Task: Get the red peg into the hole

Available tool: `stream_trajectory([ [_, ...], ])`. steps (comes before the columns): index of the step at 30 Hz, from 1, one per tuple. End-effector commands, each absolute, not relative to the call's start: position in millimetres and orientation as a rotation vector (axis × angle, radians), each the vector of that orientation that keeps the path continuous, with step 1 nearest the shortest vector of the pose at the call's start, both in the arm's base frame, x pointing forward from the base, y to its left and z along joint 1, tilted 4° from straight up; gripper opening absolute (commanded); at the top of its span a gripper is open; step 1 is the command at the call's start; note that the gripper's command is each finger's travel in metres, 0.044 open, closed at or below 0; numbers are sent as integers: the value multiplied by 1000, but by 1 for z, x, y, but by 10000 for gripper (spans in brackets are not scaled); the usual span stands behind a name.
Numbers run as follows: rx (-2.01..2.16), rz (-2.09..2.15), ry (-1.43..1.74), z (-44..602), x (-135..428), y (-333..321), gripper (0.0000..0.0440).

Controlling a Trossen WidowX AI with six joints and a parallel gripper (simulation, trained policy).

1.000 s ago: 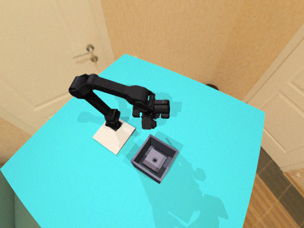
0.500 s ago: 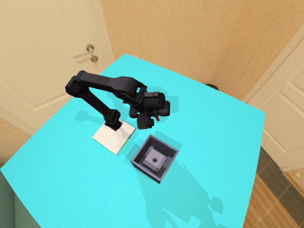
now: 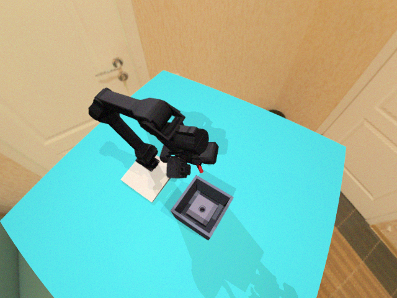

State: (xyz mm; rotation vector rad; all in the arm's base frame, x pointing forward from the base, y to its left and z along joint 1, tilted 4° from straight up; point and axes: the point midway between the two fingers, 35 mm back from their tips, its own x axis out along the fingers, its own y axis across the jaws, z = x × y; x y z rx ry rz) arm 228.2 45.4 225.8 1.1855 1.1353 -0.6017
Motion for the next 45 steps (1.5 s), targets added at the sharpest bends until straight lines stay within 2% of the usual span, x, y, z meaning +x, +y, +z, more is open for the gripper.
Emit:
stream_trajectory([
  [1,1172,-663,1129,222,232,30,0],
  [29,1200,-830,1184,190,269,-36,0],
  [45,1199,-813,1255,151,291,-49,0],
])
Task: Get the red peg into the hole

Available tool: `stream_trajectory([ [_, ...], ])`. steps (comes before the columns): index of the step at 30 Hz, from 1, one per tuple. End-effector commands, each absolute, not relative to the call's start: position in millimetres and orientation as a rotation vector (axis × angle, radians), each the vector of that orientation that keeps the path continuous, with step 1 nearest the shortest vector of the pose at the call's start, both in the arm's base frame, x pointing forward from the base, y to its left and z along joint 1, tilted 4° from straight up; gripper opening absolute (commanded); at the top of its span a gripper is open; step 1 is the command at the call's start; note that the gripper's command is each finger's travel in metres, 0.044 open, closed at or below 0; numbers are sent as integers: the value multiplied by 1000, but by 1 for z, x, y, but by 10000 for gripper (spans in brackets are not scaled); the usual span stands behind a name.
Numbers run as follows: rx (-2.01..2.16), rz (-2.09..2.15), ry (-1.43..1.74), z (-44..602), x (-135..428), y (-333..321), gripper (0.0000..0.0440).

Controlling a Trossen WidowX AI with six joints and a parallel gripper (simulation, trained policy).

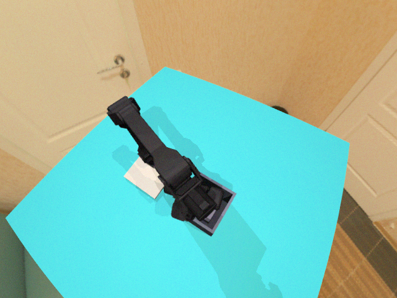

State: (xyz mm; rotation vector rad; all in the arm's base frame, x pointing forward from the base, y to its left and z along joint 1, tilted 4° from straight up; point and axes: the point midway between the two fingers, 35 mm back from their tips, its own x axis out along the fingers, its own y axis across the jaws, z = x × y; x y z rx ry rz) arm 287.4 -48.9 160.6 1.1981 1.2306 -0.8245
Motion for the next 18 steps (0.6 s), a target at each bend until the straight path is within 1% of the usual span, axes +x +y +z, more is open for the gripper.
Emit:
stream_trajectory([
  [1,1199,-809,1260,149,292,-49,0],
  [18,1153,-730,1328,110,311,-43,0],
])
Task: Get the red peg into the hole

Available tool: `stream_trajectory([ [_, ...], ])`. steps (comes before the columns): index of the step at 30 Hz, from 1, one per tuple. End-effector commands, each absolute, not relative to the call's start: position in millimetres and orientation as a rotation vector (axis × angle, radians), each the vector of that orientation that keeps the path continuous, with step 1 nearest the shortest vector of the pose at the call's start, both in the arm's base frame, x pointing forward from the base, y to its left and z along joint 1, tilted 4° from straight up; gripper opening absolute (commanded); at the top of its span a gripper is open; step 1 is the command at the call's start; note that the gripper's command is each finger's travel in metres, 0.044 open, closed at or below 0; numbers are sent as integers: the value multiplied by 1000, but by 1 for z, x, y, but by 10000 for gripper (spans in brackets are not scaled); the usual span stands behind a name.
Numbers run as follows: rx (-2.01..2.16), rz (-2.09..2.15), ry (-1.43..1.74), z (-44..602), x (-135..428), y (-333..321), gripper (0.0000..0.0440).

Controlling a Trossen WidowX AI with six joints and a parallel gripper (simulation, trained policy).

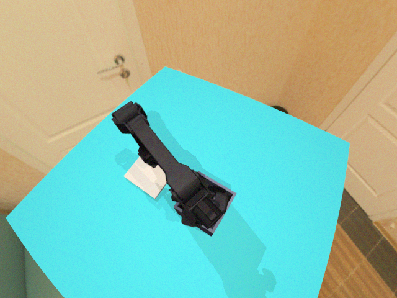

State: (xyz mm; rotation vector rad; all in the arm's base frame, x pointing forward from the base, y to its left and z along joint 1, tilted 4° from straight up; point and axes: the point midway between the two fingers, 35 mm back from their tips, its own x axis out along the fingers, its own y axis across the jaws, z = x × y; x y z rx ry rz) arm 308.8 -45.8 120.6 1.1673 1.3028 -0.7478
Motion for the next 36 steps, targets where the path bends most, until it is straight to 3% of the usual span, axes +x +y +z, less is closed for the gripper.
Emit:
stream_trajectory([
  [1,1148,-728,1331,108,311,-43,0],
  [16,1067,-718,1401,75,305,-43,64],
  [19,1053,-722,1417,69,303,-44,88],
  [22,1049,-725,1432,64,302,-44,152],
  [36,1119,-698,1460,77,312,-58,160],
])
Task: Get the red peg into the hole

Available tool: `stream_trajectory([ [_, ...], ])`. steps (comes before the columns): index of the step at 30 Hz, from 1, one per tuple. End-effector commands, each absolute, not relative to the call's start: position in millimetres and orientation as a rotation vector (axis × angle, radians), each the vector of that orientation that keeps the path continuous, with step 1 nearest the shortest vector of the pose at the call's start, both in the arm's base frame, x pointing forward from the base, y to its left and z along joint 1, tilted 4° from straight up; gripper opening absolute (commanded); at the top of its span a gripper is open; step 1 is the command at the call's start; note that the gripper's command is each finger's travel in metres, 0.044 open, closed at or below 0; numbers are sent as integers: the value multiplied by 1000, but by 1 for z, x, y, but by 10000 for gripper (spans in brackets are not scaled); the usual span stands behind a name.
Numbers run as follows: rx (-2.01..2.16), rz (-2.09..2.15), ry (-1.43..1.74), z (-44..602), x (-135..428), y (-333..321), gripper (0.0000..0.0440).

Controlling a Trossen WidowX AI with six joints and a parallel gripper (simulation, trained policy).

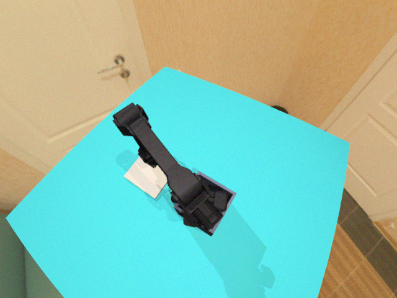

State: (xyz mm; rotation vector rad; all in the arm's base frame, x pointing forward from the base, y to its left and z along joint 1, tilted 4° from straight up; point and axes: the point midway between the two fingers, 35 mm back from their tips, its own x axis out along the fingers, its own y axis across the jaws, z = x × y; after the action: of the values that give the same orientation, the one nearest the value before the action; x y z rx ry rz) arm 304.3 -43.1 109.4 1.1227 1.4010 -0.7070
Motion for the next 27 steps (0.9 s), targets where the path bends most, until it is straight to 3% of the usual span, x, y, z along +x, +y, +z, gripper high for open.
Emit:
stream_trajectory([
  [1,1124,-693,1458,79,314,-59,161],
  [27,1248,-428,1372,125,362,-62,167],
])
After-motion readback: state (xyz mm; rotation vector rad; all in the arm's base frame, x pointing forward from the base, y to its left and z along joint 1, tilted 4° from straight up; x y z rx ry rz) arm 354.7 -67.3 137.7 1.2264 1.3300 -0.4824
